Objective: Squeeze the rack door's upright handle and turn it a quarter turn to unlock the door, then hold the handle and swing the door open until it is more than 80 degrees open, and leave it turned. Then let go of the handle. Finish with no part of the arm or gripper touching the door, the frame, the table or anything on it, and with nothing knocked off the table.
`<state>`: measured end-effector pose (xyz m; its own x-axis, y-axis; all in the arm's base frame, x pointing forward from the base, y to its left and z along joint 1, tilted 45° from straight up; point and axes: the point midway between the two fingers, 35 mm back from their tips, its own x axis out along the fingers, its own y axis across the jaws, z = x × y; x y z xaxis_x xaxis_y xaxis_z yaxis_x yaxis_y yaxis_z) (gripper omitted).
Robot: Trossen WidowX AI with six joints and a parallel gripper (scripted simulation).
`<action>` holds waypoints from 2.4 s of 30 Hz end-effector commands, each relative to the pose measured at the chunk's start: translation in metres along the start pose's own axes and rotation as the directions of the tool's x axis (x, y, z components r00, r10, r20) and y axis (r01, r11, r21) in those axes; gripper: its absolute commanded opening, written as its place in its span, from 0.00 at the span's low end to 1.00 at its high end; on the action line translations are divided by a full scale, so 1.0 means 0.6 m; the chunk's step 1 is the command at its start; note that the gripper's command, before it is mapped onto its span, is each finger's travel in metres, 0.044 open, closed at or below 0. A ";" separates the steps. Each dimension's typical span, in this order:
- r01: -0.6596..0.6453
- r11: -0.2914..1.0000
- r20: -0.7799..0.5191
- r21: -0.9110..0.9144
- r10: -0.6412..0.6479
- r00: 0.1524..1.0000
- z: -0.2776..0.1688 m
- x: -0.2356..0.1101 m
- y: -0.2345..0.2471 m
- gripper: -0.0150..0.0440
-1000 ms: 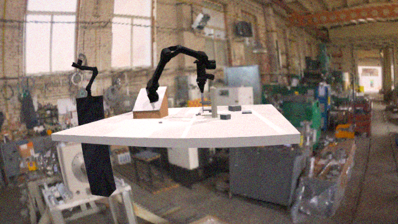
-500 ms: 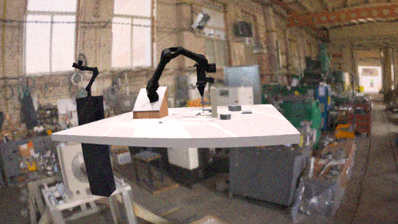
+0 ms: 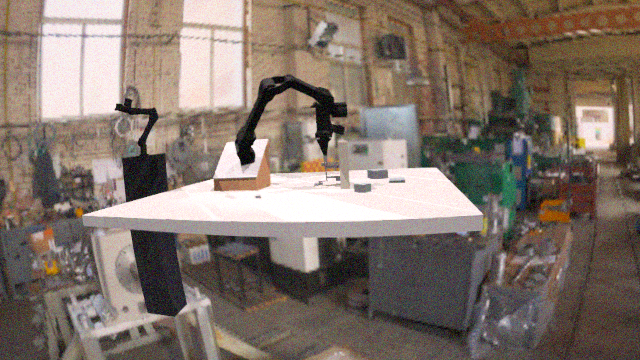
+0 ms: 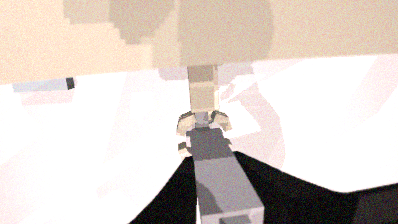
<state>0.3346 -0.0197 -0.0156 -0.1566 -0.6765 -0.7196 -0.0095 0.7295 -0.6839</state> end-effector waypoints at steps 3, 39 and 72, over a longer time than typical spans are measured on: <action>0.003 1.000 0.001 -0.004 -0.003 1.000 -0.001 0.001 0.000 0.29; 0.001 0.114 0.001 -0.994 -0.002 1.000 -0.001 0.001 0.000 0.27; 0.000 -0.131 0.001 -0.991 -0.003 1.000 -0.001 0.001 0.000 0.73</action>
<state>0.3343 -0.0198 -0.0162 -0.1567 -0.6760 -0.7201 -0.9594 -0.0689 0.2735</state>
